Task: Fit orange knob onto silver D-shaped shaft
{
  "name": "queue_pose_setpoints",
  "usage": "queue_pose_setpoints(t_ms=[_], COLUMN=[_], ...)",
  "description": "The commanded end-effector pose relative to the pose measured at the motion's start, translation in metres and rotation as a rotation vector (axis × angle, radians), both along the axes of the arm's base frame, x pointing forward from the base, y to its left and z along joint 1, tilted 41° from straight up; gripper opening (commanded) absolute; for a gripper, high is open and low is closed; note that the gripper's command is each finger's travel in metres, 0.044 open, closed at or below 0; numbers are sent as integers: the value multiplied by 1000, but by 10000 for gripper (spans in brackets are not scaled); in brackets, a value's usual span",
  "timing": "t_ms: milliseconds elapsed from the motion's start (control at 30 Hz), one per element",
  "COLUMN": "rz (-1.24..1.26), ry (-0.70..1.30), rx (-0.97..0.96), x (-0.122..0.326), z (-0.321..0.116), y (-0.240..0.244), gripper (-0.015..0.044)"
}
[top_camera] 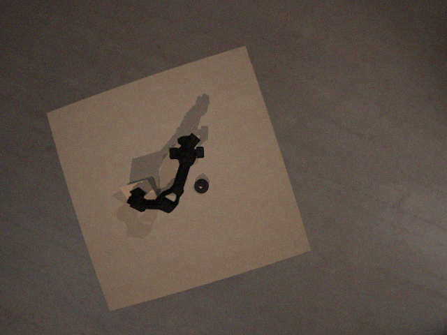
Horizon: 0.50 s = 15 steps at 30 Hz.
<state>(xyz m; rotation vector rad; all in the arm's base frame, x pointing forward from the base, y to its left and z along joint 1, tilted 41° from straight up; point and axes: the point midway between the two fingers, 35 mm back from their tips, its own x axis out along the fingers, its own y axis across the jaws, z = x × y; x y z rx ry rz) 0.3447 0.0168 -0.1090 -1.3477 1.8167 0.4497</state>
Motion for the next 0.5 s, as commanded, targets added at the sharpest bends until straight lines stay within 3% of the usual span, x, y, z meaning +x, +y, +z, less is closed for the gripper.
queue_pose_setpoints(t_ms=[0, 200, 467], rz=[4, 4, 4], ry=[14, 14, 14], rx=[-9, -9, -9], x=[-4, -4, -4], z=[-4, -4, -4], y=[-3, -3, -3], gripper=[387, 240, 240])
